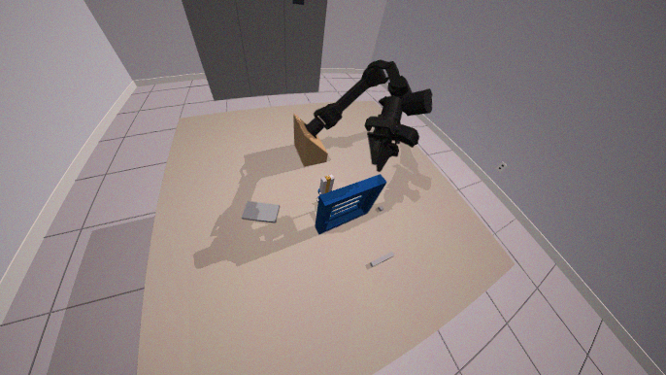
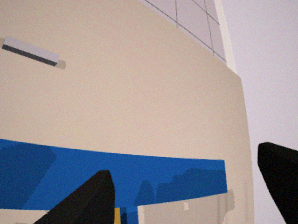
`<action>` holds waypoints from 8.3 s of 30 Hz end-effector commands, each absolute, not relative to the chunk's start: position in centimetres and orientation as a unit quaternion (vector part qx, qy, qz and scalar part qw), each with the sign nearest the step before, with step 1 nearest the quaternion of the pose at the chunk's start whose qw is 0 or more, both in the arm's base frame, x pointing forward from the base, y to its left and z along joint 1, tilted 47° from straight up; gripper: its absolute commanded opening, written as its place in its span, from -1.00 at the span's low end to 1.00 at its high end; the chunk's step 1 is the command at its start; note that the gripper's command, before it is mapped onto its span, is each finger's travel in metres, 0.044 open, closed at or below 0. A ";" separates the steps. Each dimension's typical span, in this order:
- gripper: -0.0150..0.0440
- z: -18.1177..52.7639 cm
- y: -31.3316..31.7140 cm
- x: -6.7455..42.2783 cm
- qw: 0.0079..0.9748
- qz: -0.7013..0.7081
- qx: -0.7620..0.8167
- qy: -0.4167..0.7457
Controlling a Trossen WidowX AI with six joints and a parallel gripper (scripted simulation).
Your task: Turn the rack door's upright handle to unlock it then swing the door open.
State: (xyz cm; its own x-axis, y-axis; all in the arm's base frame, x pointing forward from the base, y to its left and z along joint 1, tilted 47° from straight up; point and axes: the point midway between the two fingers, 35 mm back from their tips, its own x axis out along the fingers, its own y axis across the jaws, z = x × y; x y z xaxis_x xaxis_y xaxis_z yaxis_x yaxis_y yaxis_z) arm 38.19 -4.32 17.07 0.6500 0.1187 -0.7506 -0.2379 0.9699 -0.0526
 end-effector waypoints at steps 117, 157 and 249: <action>-0.41 0.5 -4.8 34.0 0.651 0.343 0.212 0.644; -0.41 0.5 -4.8 34.0 0.223 -0.307 0.647 0.662; 0.51 0.5 -4.8 34.0 0.637 0.673 -0.249 0.280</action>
State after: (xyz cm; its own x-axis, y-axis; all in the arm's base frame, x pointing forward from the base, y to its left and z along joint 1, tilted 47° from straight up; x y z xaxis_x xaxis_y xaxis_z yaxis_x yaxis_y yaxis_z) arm 33.88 -5.14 0.43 -0.0613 0.7163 -0.6951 -0.9831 0.0769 0.1660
